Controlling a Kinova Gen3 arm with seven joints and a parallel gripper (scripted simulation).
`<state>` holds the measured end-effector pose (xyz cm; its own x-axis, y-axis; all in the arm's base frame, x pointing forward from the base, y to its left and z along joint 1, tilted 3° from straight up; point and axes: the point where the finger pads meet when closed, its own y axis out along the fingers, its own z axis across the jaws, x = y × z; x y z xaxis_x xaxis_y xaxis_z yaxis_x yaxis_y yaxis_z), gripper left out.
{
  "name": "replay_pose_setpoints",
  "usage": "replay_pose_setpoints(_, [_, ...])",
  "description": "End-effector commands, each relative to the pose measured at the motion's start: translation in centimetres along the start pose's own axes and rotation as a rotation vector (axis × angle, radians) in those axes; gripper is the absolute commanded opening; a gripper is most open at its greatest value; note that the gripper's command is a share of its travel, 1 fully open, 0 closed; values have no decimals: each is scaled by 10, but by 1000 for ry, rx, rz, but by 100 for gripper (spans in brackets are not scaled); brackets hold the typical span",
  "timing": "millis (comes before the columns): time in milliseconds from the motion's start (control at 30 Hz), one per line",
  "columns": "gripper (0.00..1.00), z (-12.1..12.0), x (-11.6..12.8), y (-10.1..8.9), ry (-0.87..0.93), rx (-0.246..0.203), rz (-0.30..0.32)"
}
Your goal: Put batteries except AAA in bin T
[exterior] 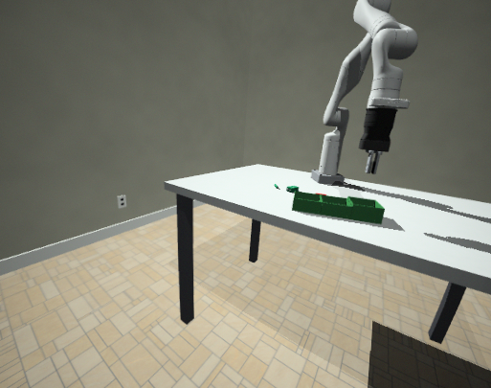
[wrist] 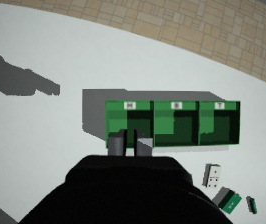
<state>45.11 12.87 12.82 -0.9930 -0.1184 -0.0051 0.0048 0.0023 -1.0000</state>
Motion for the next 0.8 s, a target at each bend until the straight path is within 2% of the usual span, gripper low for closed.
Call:
replay_pose_setpoints(0, [31,-4,-9,-35,-3,-11,39])
replay_pose_setpoints(133, [31,-4,-8,-69,-3,-11,39])
replay_pose_setpoints(500, [31,-4,-8,-70,-3,-11,39])
replay_pose_setpoints(533, [80,2,-3,-66,47,-12,38])
replay_pose_setpoints(700, [80,33,20,-49,297,-17,36])
replay_pose_setpoints(767, [80,33,20,-49,297,-17,36])
